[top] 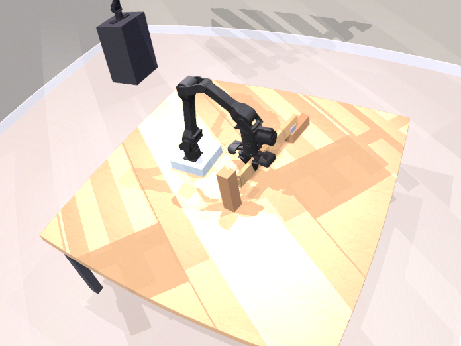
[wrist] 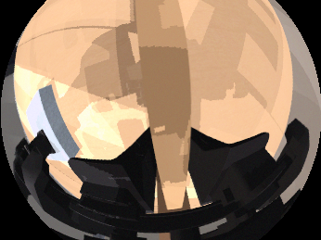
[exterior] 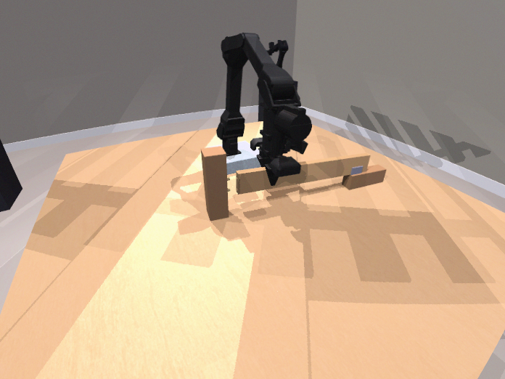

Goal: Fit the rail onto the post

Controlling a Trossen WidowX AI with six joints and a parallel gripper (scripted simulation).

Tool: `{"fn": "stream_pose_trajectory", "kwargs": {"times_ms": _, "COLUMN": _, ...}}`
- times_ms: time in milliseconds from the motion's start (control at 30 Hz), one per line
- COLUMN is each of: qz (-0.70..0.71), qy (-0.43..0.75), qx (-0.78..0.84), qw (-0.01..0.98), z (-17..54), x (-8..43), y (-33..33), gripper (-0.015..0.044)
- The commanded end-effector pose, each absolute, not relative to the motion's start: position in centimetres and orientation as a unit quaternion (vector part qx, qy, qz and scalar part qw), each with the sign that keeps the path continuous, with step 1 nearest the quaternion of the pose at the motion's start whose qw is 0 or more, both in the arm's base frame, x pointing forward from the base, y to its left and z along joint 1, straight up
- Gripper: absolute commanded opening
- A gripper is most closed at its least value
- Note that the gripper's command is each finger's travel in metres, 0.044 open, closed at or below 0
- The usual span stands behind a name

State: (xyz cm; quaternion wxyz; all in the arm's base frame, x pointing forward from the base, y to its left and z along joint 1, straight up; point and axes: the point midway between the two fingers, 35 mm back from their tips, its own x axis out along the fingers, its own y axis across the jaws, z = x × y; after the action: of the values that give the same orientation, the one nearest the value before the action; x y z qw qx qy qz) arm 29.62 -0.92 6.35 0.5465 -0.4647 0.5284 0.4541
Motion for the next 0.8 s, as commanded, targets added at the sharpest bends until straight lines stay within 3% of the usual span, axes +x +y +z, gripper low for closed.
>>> {"fn": "stream_pose_trajectory", "kwargs": {"times_ms": 0, "qz": 0.454, "qy": 0.528, "qx": -0.466, "qw": 0.546, "z": 6.46, "x": 29.61, "y": -1.12, "gripper": 0.0000}}
{"fn": "stream_pose_trajectory", "kwargs": {"times_ms": 767, "qz": 0.454, "qy": 0.528, "qx": -0.466, "qw": 0.546, "z": 6.25, "x": 29.50, "y": -1.81, "gripper": 0.0000}}
